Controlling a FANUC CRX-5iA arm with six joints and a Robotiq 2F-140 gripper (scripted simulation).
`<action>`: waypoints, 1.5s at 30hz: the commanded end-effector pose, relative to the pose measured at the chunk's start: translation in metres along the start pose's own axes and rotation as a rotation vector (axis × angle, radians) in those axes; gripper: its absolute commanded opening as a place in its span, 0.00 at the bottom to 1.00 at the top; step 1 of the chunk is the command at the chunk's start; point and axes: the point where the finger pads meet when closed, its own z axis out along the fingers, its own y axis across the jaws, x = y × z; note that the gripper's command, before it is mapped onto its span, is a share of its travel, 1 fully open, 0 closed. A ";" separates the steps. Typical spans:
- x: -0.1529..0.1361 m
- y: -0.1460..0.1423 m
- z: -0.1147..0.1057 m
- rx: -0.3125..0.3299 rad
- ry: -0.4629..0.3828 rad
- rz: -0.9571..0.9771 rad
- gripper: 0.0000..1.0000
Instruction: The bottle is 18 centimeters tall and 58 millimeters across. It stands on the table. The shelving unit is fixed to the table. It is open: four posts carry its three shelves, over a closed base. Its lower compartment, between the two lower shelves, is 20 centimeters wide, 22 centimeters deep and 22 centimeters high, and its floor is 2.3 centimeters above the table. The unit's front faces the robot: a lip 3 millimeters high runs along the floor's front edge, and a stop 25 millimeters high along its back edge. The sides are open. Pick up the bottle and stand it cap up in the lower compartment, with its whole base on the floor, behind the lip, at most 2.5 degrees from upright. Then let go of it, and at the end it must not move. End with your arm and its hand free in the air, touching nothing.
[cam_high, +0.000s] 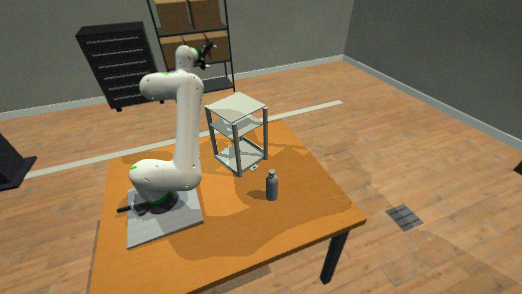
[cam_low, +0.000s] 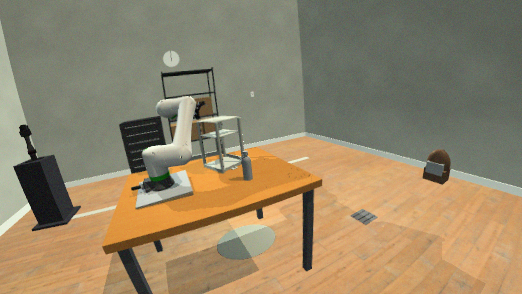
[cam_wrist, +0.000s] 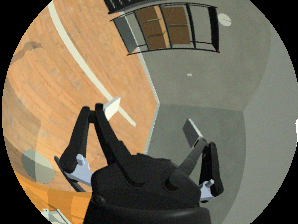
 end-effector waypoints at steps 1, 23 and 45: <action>0.000 0.008 -0.002 -0.021 0.000 0.120 1.00; -0.003 0.033 -0.010 -0.043 -0.011 0.681 1.00; -0.006 0.052 -0.019 -0.057 -0.018 1.396 1.00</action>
